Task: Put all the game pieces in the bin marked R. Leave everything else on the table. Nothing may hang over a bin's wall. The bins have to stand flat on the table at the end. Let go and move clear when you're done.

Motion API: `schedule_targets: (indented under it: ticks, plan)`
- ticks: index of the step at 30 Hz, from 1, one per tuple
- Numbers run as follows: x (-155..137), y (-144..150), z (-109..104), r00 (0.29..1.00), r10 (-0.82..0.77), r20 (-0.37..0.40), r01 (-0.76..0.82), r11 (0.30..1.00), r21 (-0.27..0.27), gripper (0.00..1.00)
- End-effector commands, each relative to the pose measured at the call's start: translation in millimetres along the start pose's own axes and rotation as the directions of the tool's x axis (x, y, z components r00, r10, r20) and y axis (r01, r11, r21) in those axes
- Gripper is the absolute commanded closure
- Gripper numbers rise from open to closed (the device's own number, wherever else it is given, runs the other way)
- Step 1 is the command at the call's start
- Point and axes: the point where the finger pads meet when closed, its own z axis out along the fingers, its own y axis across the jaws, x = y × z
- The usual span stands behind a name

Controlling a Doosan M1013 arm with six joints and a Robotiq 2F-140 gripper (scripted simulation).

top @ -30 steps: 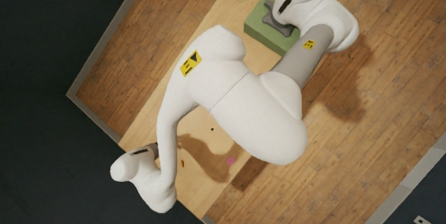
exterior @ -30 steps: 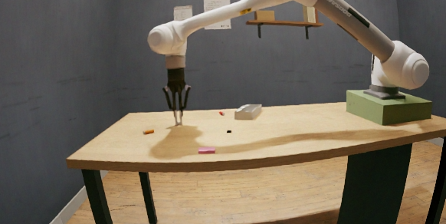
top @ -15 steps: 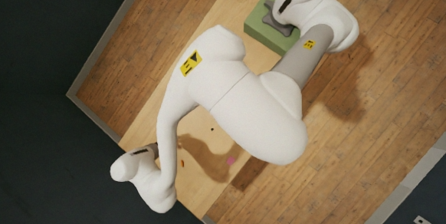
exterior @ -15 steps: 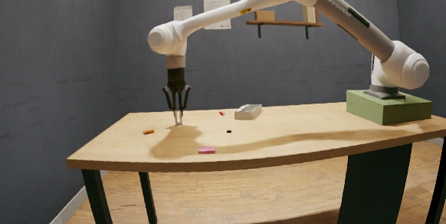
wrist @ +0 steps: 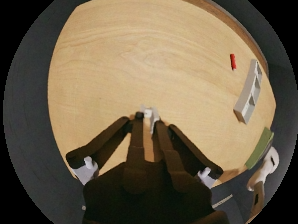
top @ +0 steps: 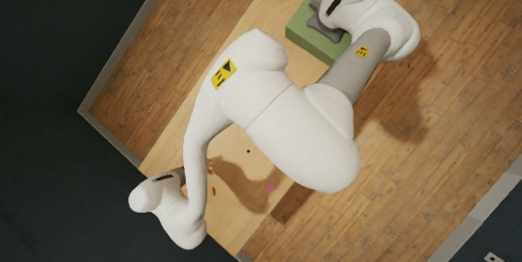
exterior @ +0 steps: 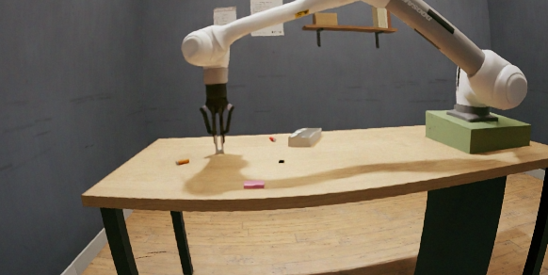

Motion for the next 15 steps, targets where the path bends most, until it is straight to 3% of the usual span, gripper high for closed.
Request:
schedule_targets:
  ticks: [1,15]
  plan:
    - [0,-1,-10,1.0,0.0,0.0,0.0,1.0,0.003,0.84]
    - [0,-1,-50,1.0,0.0,0.0,0.0,1.0,0.003,0.84]
